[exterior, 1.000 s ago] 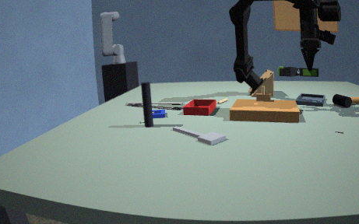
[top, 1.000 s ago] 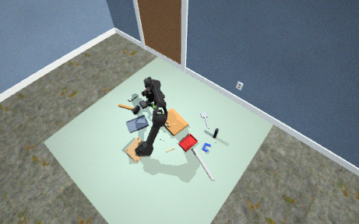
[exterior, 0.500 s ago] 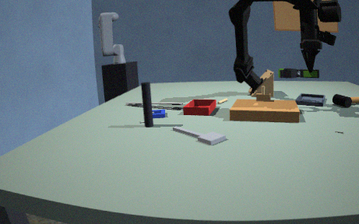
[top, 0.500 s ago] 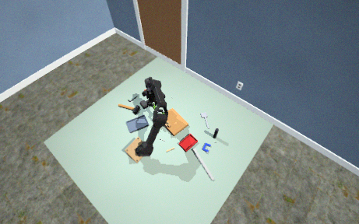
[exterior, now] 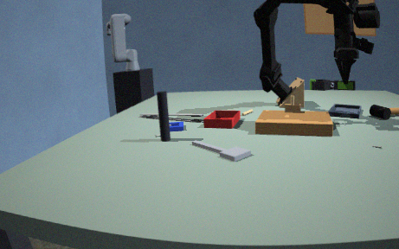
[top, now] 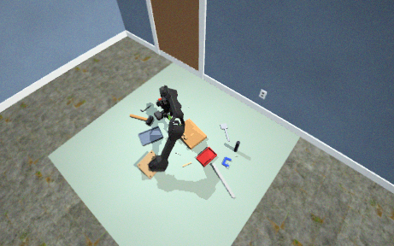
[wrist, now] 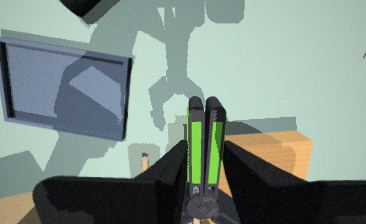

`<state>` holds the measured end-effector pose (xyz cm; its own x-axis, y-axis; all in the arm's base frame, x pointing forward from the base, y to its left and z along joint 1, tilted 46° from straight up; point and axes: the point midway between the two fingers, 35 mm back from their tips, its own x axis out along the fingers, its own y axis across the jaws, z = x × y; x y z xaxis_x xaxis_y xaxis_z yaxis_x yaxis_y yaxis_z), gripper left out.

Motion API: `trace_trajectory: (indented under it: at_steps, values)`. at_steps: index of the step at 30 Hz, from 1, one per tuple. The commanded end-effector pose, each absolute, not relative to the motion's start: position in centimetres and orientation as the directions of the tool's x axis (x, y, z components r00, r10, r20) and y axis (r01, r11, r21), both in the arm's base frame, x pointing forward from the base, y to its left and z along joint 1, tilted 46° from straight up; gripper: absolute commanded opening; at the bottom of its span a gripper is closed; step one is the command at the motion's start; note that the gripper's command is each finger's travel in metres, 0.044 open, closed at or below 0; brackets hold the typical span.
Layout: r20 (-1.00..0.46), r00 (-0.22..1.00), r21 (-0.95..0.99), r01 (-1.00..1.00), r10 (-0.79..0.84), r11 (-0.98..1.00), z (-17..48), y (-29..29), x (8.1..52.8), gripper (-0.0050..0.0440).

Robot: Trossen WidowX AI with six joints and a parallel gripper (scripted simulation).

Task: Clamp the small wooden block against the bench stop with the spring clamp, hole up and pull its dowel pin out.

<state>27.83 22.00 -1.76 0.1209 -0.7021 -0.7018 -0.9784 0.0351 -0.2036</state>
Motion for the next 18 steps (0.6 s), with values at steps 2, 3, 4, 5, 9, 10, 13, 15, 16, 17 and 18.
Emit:
trace_trajectory:
  at_steps: [2, 3, 4, 5, 9, 10, 13, 15, 16, 17, 18]
  values:
    - [-0.697, 0.118, -0.196, -0.98, -0.708, 0.03, -2.05, 21.51, 27.82, 0.0]
    - [-0.697, 0.118, -0.196, -0.98, -0.708, 0.03, -2.1, 21.46, 27.84, 0.0]
    - [-0.697, 0.118, -0.195, -0.98, -0.708, 0.029, -2.15, 21.4, 27.86, 0.0]
    - [-0.697, 0.118, -0.195, -0.98, -0.708, 0.029, -2.2, 21.35, 27.87, 0.0]
    - [-0.697, 0.118, -0.192, -0.981, -0.708, 0.026, -2.4, 21.15, 27.95, 0.0]
    - [-0.697, 0.118, -0.192, -0.981, -0.708, 0.026, -2.45, 21.1, 27.96, 0.0]
    - [-0.697, 0.118, -0.19, -0.981, -0.708, 0.024, -2.6, 20.95, 28.01, 0.0]
    - [-0.697, 0.118, -0.189, -0.982, -0.708, 0.023, -2.7, 20.84, 28.05, 0.0]
    - [-0.697, 0.118, -0.189, -0.982, -0.708, 0.023, -2.7, 20.84, 28.05, 0.0]
    - [-0.697, 0.118, -0.189, -0.982, -0.708, 0.023, -2.7, 20.84, 28.05, 0.0]
    - [-0.697, 0.118, -0.189, -0.982, -0.708, 0.022, -2.75, 20.79, 28.06, 0.0]
